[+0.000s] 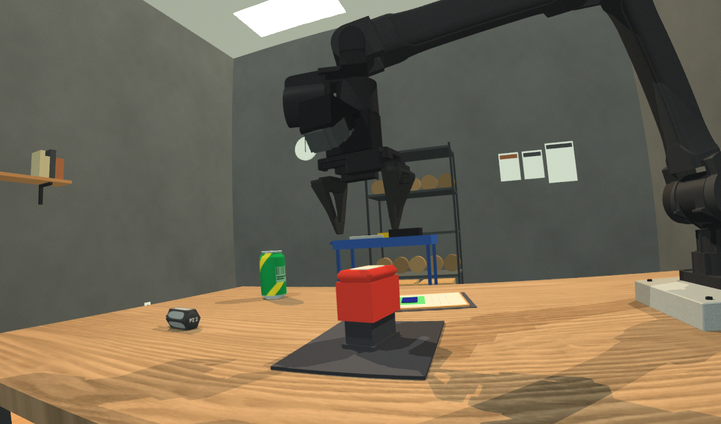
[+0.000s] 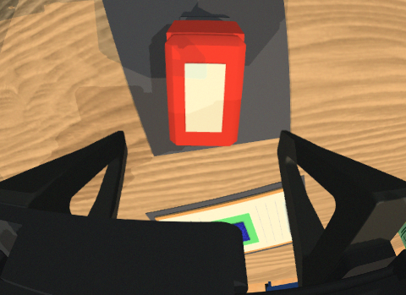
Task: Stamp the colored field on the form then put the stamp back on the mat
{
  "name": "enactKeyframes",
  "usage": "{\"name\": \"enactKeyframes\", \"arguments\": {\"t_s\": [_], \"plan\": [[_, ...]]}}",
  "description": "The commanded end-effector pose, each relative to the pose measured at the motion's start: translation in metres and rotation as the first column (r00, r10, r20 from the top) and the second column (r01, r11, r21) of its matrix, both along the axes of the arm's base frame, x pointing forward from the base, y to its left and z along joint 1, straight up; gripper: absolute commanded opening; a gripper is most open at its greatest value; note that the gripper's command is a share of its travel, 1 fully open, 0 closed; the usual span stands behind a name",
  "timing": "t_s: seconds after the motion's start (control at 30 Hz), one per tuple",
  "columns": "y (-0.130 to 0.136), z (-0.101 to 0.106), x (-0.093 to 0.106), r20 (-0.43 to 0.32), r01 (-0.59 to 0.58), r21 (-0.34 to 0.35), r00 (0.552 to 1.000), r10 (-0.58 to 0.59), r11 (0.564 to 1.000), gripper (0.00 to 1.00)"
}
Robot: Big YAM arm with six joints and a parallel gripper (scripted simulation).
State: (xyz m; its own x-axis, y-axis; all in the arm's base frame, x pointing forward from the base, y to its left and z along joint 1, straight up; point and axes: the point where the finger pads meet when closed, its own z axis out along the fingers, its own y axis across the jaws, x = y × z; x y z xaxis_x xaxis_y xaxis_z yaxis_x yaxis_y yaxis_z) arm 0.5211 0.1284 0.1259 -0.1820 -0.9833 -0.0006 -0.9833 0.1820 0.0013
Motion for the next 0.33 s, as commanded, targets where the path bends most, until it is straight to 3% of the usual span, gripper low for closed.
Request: {"name": "enactKeyframes", "arguments": {"t_s": [0.0, 0.07, 0.13, 0.3], "plan": [[0.003, 0.029, 0.01, 0.065, 0.015, 0.018, 0.998, -0.016, 1.0, 0.85], [0.003, 0.03, 0.011, 0.068, 0.015, 0.019, 0.998, -0.016, 1.0, 0.85], [0.003, 0.008, 0.012, 0.027, 0.015, 0.008, 1.0, -0.015, 1.0, 0.85], [0.003, 0.008, 0.012, 0.027, 0.015, 0.008, 1.0, -0.015, 1.0, 0.85]]}}
